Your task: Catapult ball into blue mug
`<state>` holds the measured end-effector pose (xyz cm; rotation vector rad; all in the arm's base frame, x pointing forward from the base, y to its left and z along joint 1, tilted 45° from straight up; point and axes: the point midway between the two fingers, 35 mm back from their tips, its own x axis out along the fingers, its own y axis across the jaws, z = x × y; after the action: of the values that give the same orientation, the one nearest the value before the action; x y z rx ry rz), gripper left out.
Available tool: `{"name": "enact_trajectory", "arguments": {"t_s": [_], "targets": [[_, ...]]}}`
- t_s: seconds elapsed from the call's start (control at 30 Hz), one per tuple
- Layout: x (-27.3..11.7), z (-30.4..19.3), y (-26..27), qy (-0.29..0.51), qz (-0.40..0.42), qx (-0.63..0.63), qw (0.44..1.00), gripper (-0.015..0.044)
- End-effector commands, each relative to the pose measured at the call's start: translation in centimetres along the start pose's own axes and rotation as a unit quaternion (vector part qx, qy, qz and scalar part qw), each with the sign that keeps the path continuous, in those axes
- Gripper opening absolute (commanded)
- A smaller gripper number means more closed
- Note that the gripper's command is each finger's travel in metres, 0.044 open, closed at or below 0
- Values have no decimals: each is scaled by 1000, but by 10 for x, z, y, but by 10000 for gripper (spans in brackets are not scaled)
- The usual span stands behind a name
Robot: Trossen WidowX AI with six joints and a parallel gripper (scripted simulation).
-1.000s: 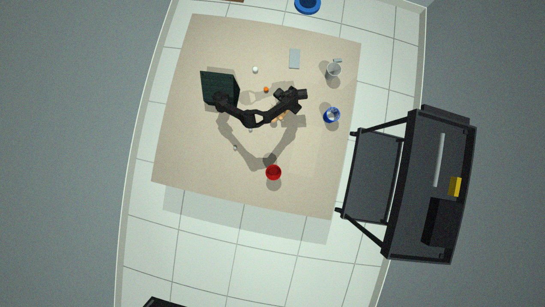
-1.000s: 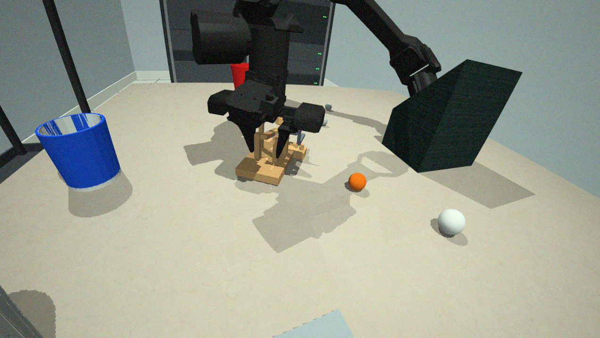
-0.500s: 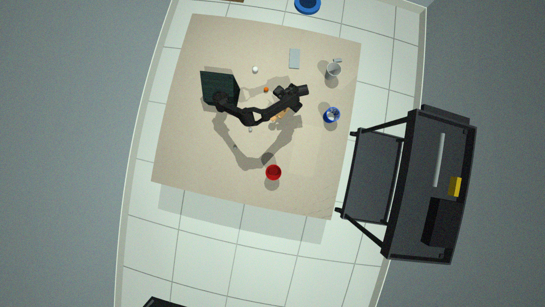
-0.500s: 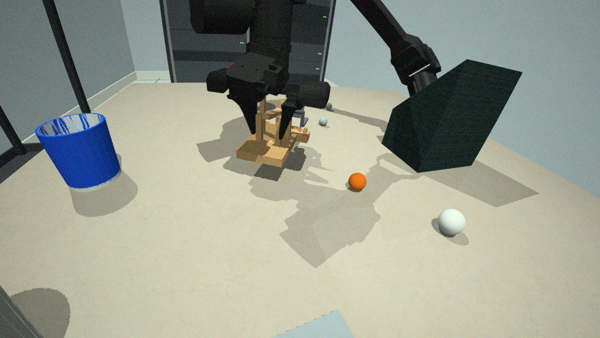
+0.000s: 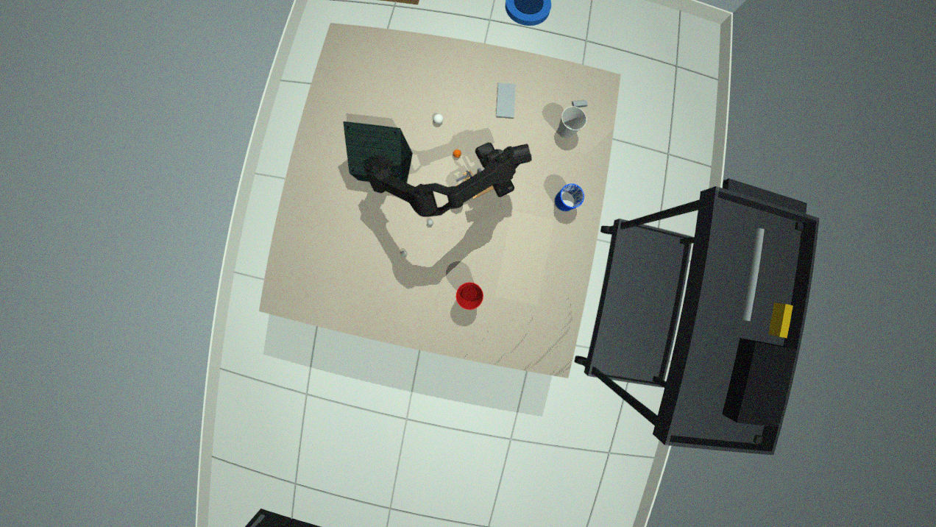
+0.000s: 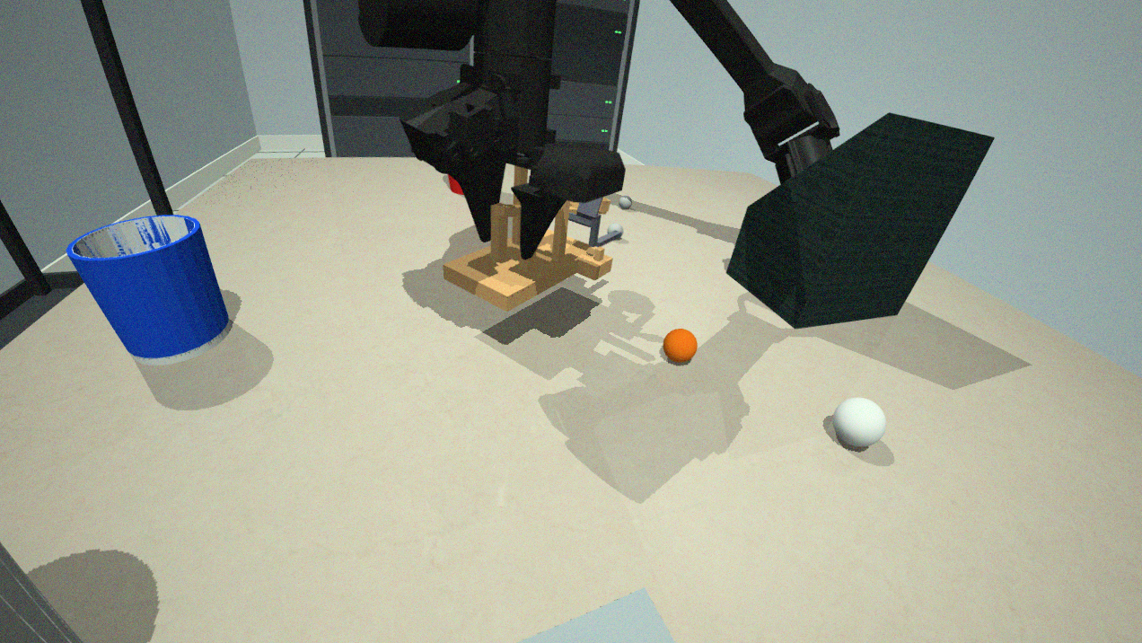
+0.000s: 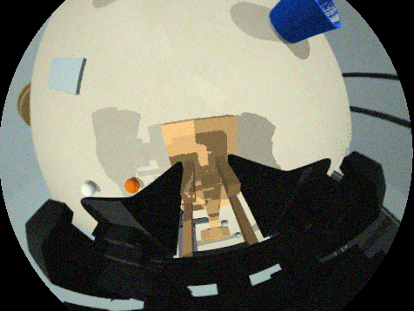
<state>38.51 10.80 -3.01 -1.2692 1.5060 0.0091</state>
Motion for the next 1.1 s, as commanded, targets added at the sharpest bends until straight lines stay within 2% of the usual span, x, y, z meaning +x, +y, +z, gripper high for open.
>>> {"name": "enact_trajectory", "arguments": {"t_s": [0.0,0.47,1.07], "targets": [[-1,1,-3,-1,0,68,998,0],[0,0,-25,0,-1,292,956,0],[16,-1,-29,0,-1,295,956,0]]}}
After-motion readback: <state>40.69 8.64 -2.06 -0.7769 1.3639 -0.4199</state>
